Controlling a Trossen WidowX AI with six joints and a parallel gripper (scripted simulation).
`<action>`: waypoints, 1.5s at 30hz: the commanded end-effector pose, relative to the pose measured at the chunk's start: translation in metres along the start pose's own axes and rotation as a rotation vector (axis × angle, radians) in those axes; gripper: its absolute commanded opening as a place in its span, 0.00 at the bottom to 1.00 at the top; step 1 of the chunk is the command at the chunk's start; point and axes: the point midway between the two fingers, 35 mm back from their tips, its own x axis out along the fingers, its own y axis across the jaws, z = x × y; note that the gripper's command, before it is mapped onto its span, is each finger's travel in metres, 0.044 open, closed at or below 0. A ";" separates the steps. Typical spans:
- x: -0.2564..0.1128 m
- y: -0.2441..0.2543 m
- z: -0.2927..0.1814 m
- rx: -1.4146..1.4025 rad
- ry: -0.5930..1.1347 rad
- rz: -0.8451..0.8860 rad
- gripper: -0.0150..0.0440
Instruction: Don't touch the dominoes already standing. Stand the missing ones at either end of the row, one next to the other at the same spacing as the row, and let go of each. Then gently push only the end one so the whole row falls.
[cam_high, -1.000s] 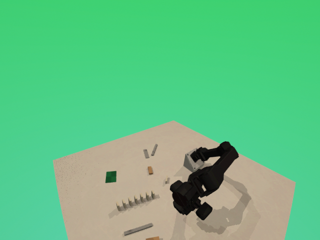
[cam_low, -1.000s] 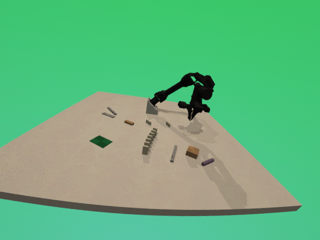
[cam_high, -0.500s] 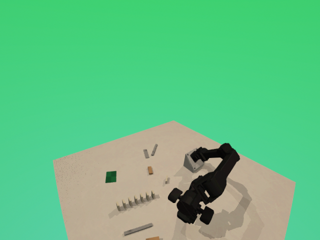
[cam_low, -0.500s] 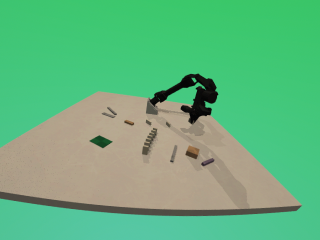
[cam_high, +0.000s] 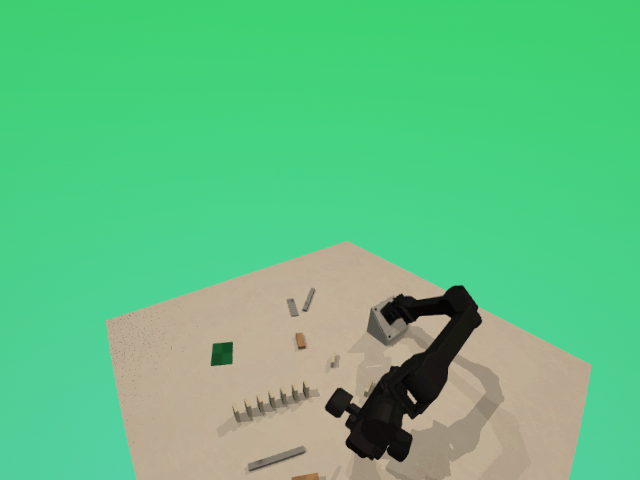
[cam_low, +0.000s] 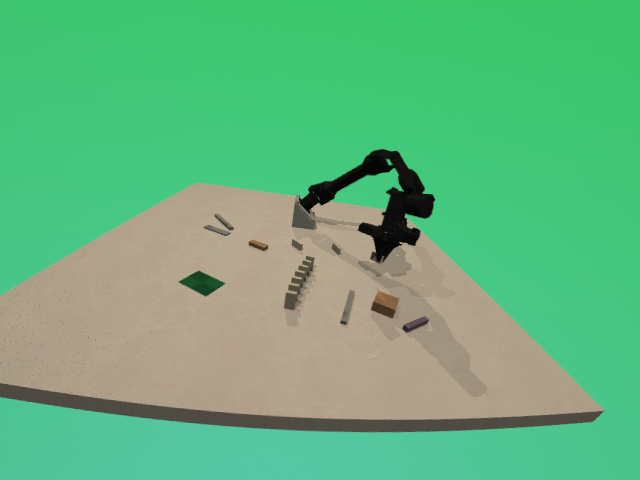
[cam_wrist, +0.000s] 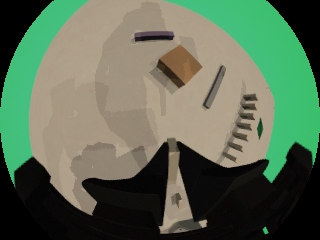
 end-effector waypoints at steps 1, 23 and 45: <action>0.011 -0.001 0.001 -0.013 -0.037 -0.030 0.30; 0.043 -0.007 0.017 -0.073 -0.347 -0.159 0.30; 0.042 0.009 0.016 -0.027 -0.716 -0.172 0.30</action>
